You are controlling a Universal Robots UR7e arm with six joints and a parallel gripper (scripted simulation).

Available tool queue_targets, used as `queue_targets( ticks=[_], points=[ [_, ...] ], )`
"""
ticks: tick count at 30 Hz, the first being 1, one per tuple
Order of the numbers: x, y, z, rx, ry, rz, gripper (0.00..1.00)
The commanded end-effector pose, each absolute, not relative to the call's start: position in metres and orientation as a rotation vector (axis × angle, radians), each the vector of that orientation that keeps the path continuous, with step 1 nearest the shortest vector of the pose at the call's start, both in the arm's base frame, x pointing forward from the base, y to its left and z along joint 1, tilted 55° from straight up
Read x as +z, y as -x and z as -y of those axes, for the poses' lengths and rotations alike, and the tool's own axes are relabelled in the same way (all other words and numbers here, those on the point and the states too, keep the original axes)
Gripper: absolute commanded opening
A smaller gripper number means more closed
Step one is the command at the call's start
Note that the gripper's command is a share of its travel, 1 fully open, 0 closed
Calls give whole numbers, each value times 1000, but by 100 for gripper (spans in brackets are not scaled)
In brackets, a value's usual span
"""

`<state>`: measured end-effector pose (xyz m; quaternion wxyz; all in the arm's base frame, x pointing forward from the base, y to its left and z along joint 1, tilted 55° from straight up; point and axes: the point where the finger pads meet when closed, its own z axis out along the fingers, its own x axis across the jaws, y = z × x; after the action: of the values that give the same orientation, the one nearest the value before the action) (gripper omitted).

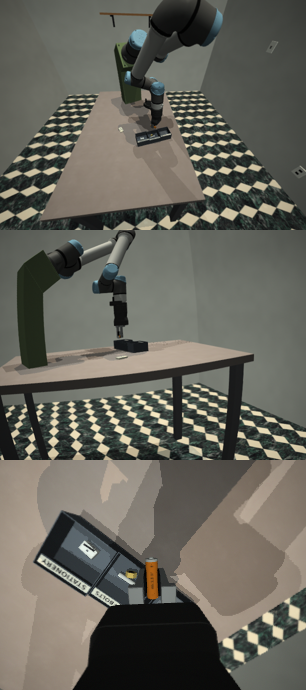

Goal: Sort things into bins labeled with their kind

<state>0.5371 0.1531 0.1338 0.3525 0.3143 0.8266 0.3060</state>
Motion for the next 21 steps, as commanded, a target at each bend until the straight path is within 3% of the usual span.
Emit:
queue_targets(
  ticks=[1,12,21],
  points=[
    [142,-539,-166,742,-724,-2161,31],
    [178,-546,-221,566,-333,-2202,31],
    [180,-546,-223,437,-67,-2200,31]
  ],
)
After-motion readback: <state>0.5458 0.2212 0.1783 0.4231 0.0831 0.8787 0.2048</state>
